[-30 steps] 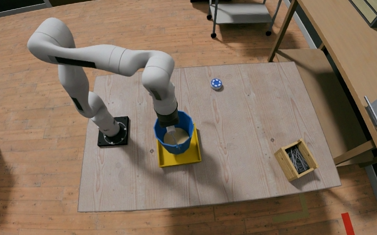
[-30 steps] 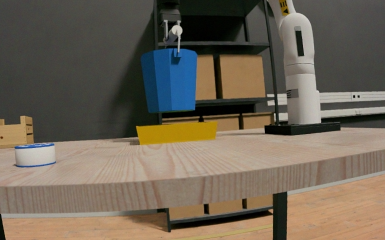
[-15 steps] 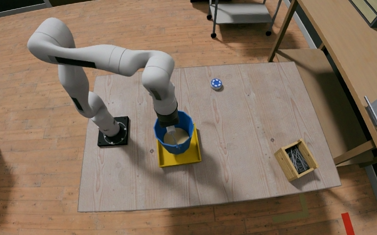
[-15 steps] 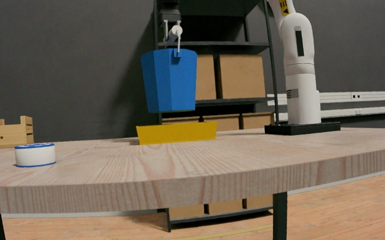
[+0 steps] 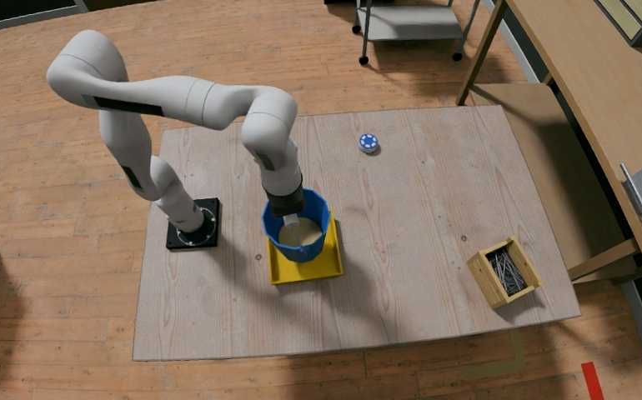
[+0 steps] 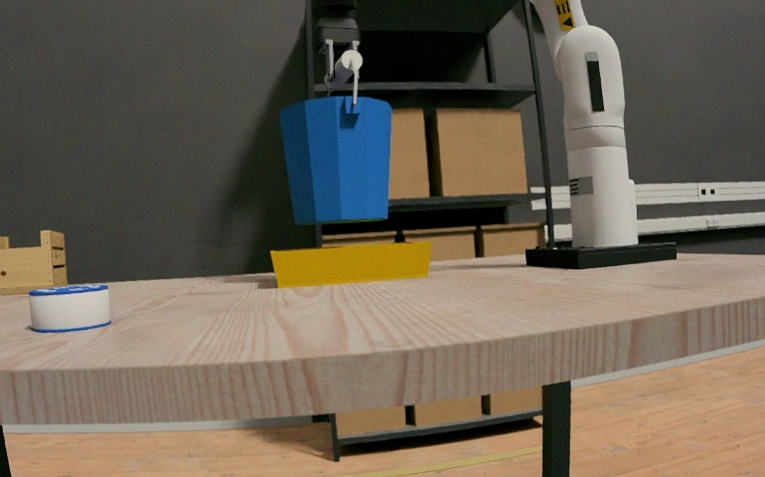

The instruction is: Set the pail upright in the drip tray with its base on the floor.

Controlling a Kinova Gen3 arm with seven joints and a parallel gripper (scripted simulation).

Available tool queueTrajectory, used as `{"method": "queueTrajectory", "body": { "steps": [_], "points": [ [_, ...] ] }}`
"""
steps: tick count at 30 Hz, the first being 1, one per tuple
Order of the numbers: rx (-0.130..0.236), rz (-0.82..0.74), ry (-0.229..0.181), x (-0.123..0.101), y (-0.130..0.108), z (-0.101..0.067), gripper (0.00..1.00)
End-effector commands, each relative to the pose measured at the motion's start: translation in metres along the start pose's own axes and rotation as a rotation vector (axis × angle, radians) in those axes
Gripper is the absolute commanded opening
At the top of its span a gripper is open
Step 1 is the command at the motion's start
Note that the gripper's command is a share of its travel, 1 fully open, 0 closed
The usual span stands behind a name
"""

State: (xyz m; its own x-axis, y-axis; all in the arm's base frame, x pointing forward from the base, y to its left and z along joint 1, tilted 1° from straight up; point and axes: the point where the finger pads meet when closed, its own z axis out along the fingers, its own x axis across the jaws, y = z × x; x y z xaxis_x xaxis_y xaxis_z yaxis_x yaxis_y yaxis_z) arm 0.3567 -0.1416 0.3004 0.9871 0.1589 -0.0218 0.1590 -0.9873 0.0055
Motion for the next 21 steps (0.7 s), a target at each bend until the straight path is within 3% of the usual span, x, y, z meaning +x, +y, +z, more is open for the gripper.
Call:
{"method": "queueTrajectory", "body": {
  "steps": [1,21],
  "points": [
    [0.003,-0.006,0.005,0.0011,-0.0005,-0.0035,0.00],
    [-0.002,-0.006,0.012,0.0036,0.0009,0.0003,0.00]
  ]
}}
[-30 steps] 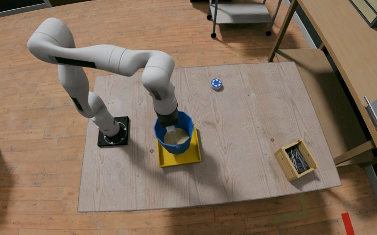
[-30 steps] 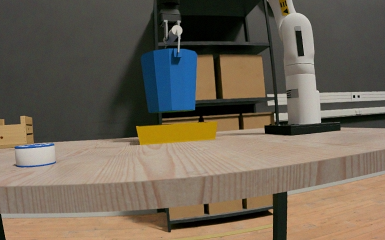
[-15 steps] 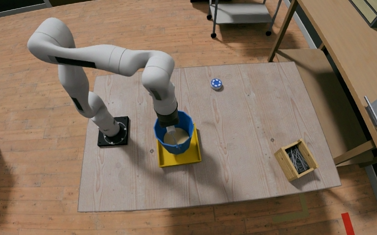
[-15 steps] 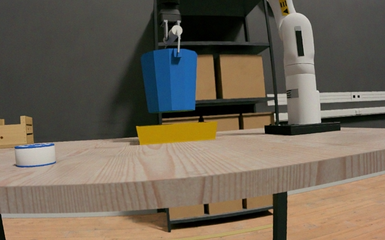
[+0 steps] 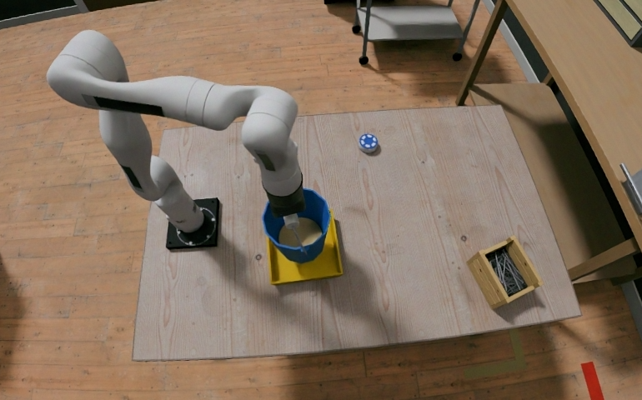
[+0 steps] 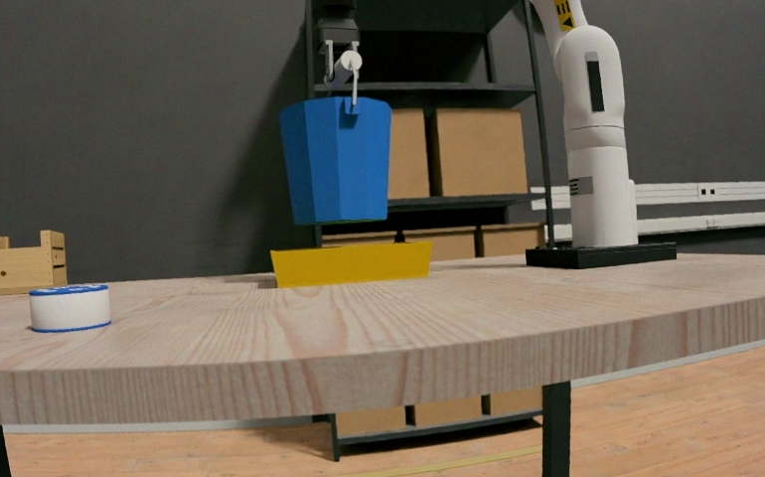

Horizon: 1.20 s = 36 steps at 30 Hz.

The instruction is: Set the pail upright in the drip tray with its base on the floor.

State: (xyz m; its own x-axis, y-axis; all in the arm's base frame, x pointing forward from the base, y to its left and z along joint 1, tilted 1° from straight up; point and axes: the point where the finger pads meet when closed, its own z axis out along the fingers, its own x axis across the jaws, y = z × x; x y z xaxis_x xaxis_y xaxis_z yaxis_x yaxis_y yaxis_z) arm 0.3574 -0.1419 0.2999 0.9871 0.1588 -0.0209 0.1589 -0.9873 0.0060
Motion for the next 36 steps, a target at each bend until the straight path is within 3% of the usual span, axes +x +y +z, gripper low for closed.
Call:
{"method": "queueTrajectory", "body": {
  "steps": [1,36],
  "points": [
    [-0.001,-0.006,0.010,0.003,0.000,0.000,0.00],
    [0.000,-0.002,0.007,0.002,0.000,0.028,0.00]
  ]
}}
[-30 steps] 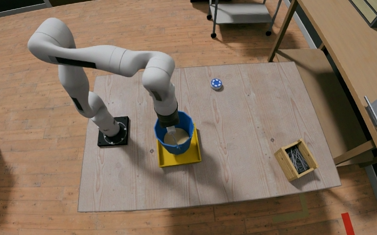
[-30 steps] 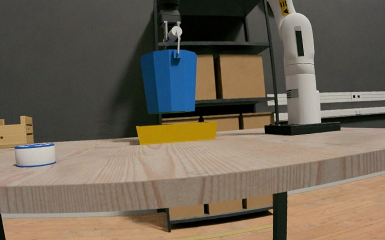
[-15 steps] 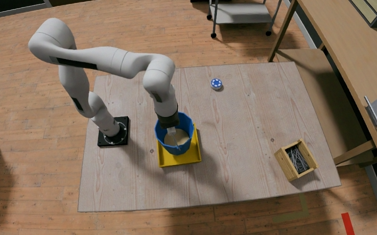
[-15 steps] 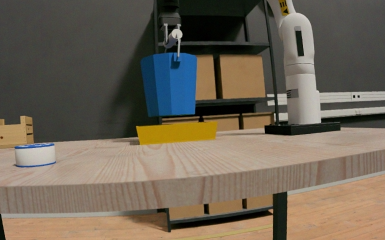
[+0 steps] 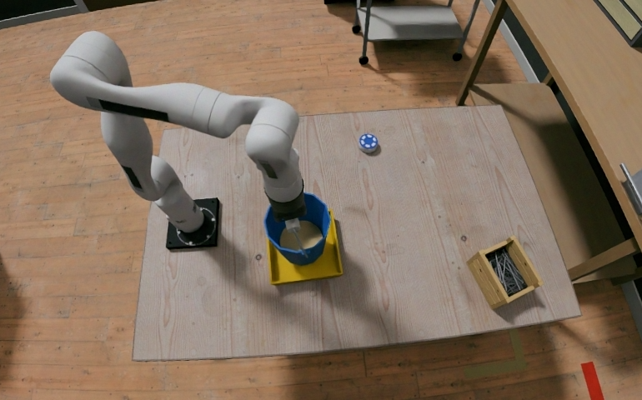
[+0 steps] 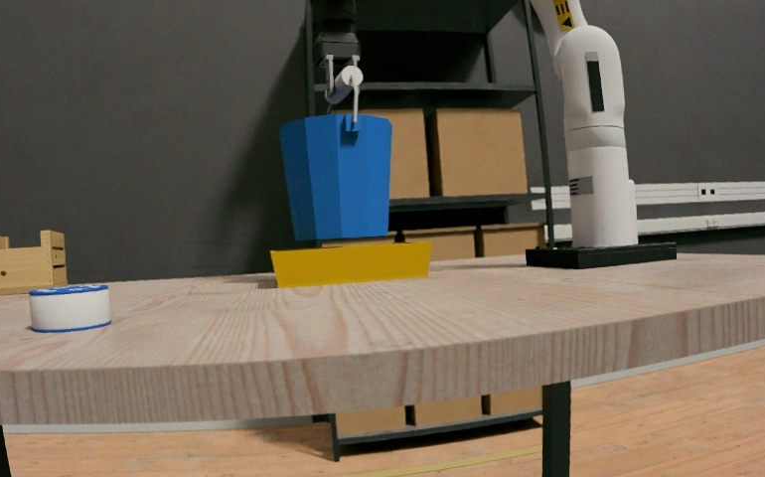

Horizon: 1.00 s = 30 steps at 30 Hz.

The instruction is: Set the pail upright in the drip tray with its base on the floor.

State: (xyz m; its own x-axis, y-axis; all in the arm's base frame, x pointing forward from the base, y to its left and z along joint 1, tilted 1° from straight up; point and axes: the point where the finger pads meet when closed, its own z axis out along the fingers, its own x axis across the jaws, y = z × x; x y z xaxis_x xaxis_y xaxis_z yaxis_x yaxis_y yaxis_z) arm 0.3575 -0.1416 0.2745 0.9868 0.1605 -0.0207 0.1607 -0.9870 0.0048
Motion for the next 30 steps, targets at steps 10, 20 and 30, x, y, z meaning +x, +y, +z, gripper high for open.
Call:
{"method": "queueTrajectory", "body": {
  "steps": [10,20,30],
  "points": [
    [0.000,-0.001,0.006,0.002,0.000,0.015,0.00],
    [0.000,-0.001,0.006,0.002,0.000,0.025,0.00],
    [0.000,-0.001,0.006,0.003,0.000,0.034,0.00]
  ]
}}
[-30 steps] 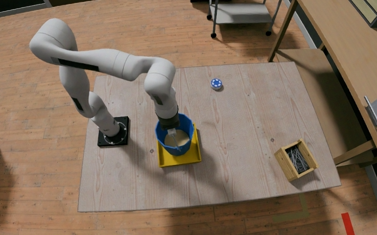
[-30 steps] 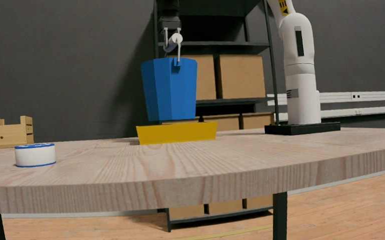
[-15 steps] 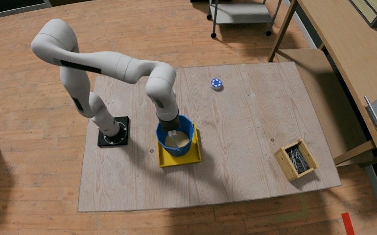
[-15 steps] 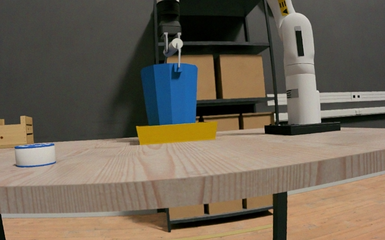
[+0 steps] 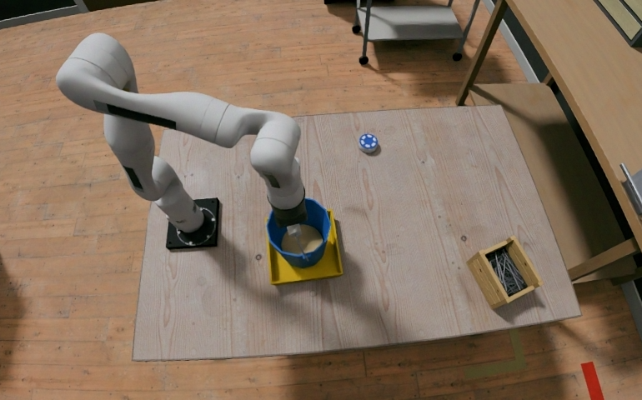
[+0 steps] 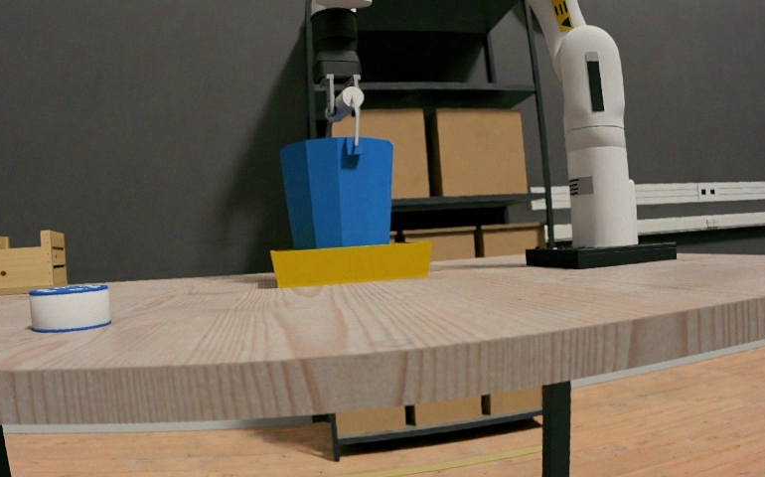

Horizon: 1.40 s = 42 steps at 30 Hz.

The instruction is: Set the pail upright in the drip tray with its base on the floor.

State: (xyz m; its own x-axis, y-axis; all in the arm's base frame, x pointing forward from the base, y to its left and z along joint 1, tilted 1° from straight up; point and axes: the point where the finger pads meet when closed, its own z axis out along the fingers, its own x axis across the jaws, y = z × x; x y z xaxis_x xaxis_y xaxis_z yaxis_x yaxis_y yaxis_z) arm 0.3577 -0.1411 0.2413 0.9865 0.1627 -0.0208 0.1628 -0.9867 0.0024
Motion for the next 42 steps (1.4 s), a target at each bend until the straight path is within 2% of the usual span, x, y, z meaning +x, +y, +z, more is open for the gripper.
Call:
{"method": "queueTrajectory", "body": {
  "steps": [1,15,42],
  "points": [
    [-0.004,0.001,0.010,0.003,0.001,0.001,0.00],
    [-0.003,0.001,0.008,0.002,0.001,0.013,0.00],
    [-0.004,0.001,0.009,0.003,0.001,0.019,0.00]
  ]
}}
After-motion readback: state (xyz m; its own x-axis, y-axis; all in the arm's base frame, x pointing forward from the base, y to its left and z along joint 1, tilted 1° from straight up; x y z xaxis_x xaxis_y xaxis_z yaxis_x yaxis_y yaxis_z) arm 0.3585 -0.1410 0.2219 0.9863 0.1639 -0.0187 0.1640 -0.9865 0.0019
